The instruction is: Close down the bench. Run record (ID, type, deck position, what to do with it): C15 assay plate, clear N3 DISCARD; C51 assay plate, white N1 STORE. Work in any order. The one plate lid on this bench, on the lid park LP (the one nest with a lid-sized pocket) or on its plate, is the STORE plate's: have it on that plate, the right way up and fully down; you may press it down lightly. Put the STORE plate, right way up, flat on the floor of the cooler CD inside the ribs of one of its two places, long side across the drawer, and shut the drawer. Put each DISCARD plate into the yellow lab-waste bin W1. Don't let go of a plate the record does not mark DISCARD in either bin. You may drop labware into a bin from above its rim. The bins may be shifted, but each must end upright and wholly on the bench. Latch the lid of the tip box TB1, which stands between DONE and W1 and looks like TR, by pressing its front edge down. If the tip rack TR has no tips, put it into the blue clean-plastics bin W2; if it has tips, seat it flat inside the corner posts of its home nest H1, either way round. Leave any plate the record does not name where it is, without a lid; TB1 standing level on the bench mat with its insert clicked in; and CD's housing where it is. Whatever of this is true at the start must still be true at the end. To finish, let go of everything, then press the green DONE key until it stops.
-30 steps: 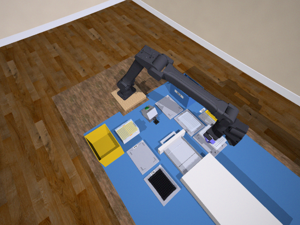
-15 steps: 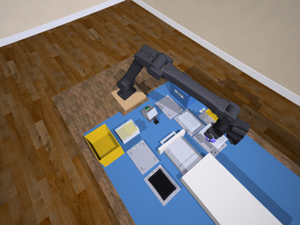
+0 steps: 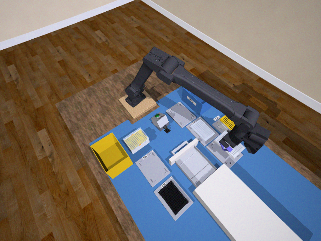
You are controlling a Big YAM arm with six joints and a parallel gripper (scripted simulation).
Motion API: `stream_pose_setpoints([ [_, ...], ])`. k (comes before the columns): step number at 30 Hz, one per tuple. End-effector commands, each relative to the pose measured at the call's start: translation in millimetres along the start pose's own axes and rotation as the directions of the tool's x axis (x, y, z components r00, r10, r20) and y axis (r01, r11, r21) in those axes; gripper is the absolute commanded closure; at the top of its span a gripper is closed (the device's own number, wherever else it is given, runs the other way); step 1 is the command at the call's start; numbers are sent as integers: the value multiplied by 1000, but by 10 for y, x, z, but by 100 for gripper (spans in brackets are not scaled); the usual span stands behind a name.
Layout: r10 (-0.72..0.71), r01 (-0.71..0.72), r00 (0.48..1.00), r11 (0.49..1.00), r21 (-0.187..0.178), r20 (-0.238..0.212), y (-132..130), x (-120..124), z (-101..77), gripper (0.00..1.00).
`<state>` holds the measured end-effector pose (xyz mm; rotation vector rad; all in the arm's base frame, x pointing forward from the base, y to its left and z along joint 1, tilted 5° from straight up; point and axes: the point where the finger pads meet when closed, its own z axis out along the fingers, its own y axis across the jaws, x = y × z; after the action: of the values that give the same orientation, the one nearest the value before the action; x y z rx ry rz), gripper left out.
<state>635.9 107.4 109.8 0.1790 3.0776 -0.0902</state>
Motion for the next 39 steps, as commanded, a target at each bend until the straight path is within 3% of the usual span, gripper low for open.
stream_pose_setpoints([
  [1, 1, 3, 995, 999, -33, 96, 128, -166, -588, 100],
  [4, -1, 3, 997, 1000, -28, 83, 133, -162, -537, 100],
  [12, 0, 2, 997, 1000, -28, 82, 126, -158, -614, 100],
  [13, -4, 5, 998, 1000, -20, 58, 119, -107, -505, 100],
  [17, 0, 3, 996, 999, -32, 94, 124, -150, -756, 100],
  [27, 0, 2, 997, 1000, -29, 83, 122, -142, -819, 100],
  [33, -4, 5, 998, 1000, -20, 56, 116, -89, -704, 100],
  [39, 2, -1, 998, 1000, -19, 58, 43, -111, -661, 100],
])
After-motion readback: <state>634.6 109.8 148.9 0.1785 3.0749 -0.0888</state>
